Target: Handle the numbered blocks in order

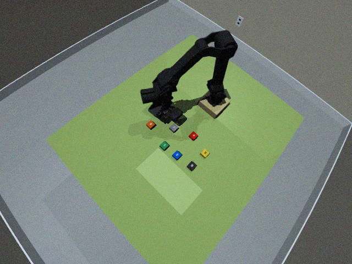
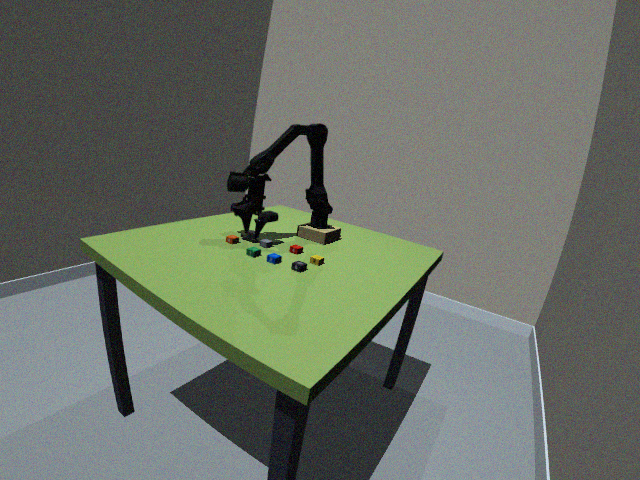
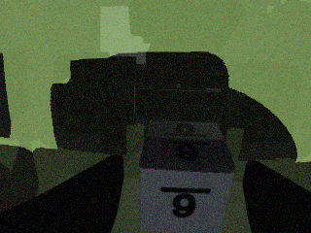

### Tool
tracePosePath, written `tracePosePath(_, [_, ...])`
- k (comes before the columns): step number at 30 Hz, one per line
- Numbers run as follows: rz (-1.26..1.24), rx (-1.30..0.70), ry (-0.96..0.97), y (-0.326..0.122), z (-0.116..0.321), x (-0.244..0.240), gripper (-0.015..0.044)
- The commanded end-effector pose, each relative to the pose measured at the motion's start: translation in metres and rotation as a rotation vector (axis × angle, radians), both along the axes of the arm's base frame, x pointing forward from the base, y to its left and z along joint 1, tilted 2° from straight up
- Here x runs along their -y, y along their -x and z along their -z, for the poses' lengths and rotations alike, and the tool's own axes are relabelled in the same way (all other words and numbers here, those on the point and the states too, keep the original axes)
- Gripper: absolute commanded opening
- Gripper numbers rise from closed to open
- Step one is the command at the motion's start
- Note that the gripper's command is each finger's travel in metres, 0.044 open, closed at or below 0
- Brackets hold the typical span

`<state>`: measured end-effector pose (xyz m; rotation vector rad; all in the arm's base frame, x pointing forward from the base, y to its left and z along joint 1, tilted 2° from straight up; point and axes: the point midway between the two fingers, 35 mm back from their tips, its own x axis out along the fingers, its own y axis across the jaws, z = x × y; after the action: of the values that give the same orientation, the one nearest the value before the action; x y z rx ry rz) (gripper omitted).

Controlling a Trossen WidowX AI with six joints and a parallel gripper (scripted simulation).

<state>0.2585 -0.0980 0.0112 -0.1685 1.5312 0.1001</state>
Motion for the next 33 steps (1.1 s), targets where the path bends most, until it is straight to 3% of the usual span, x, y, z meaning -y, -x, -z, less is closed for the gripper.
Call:
tracePosePath(1, [-0.004,-0.004,-0.004,0.002,0.002,-0.001,0.033])
tracePosePath(4, [-0.004,-0.004,-0.004,0.002,0.002,-0.001,0.04])
tracePosePath(16, [-0.004,-0.004,-0.004,0.003,-0.035,-0.002,0.04])
tracePosePath(23, [-0.004,-0.004,-0.004,0.005,-0.113,-0.005,0.0216])
tracePosePath(27, [-0.004,-0.004,-0.004,0.005,-0.116,-0.005,0.012])
tracePosePath(33, [-0.004,-0.004,-0.004,0.005,-0.116,-0.005,0.012])
